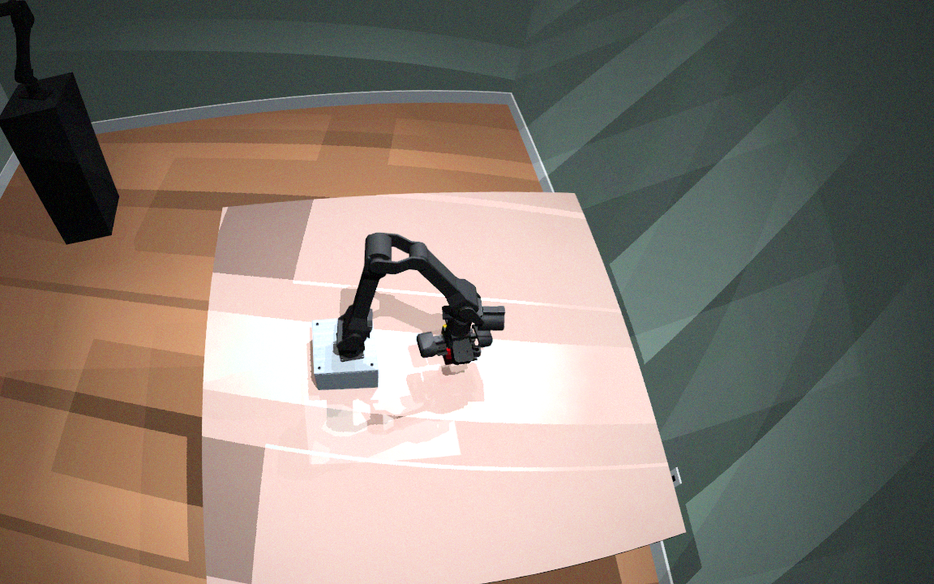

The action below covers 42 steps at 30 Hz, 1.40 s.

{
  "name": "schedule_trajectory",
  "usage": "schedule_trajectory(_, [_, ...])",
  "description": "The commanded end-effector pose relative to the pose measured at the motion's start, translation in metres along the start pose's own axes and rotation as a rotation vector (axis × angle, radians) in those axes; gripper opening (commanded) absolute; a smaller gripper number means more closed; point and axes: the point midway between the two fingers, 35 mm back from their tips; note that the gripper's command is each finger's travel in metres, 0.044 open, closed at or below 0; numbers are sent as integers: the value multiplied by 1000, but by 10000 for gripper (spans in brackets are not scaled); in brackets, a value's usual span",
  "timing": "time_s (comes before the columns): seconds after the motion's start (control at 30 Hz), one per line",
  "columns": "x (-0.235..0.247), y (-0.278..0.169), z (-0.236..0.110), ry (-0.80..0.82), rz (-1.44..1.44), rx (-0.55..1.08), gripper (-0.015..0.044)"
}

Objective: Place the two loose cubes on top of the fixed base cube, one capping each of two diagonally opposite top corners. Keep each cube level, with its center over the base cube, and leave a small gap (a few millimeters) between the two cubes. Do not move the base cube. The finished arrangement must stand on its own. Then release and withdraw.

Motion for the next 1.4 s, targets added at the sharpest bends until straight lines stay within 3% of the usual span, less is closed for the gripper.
schedule_trajectory(0.0, [3, 1, -13, 10, -4, -5, 105])
schedule_trajectory(0.7, [-3, -2, -68, 9, -26, -6, 105])
schedule_trajectory(1.37, [10, -63, -64, 10, -695, -5, 105])
Point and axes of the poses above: the point midway between the two fingers, 35 mm back from their tips, its own z axis out along the fingers, its own x axis across the jaws, y = z × x, and after that the axes turned 3 degrees about z, right-handed
